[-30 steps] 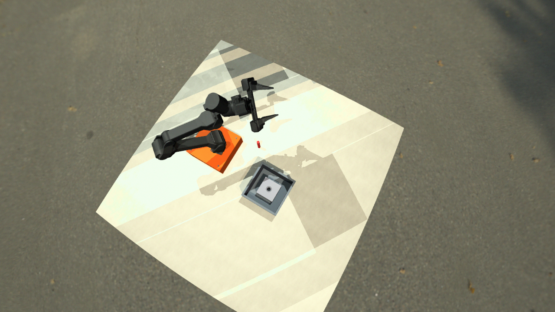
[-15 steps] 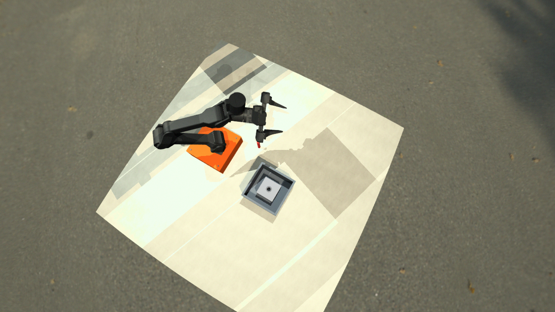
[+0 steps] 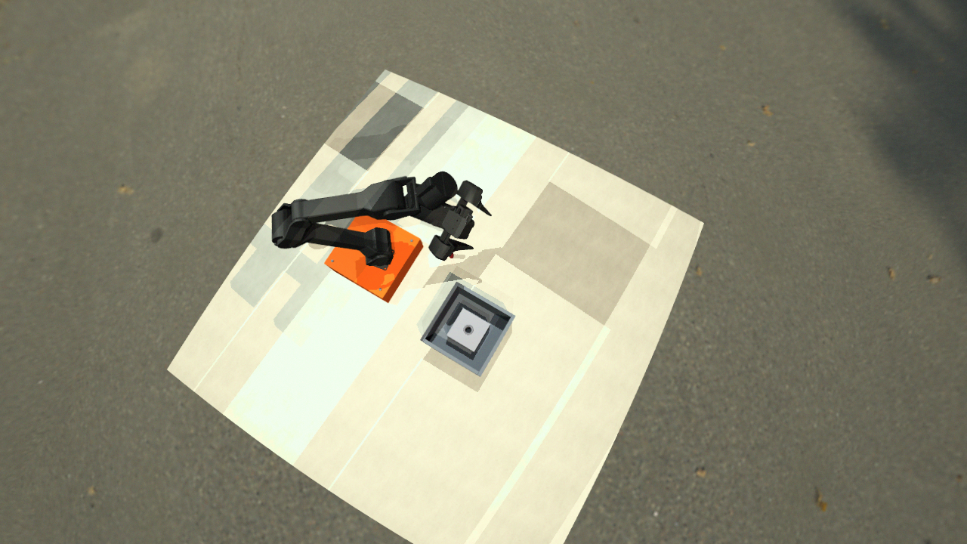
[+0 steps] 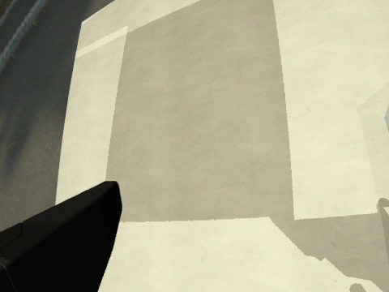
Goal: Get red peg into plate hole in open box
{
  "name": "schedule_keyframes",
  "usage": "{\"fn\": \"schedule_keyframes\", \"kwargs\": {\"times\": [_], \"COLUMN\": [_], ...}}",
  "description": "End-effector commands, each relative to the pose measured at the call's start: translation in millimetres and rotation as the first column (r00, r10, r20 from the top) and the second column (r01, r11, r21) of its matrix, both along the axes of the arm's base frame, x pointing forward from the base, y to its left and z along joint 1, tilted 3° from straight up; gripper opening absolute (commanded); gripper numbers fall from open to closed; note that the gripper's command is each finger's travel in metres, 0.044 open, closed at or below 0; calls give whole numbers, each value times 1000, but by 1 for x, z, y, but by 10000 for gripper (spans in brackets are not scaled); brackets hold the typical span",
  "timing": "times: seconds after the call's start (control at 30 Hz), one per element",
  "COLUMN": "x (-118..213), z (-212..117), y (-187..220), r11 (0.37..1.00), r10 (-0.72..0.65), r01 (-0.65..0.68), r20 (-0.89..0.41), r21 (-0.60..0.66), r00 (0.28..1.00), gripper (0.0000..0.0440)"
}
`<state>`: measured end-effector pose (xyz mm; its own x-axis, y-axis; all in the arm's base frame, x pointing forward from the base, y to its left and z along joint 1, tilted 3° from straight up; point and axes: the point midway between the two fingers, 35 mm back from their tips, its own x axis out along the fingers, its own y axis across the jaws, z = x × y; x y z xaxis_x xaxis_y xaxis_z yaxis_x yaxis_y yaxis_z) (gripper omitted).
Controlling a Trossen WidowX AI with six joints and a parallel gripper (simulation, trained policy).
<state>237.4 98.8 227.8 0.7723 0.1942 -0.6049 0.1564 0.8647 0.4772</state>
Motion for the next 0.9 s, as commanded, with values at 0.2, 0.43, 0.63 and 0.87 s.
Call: {"fn": "schedule_keyframes", "kwargs": {"times": [0.2, 0.43, 0.63, 0.87], "x": [-25, -45, -56, -62], "z": [-44, -70, -91, -114], "y": [-10, -15, -15, -13], "r11": [995, 981, 962, 937], "r10": [-97, -187, -270, -347], "r01": [81, 135, 168, 186], "r20": [-336, -531, -648, -721], "r21": [-61, -136, -216, -296], "r00": [937, 826, 712, 600], "gripper": [440, 440, 440, 440]}}
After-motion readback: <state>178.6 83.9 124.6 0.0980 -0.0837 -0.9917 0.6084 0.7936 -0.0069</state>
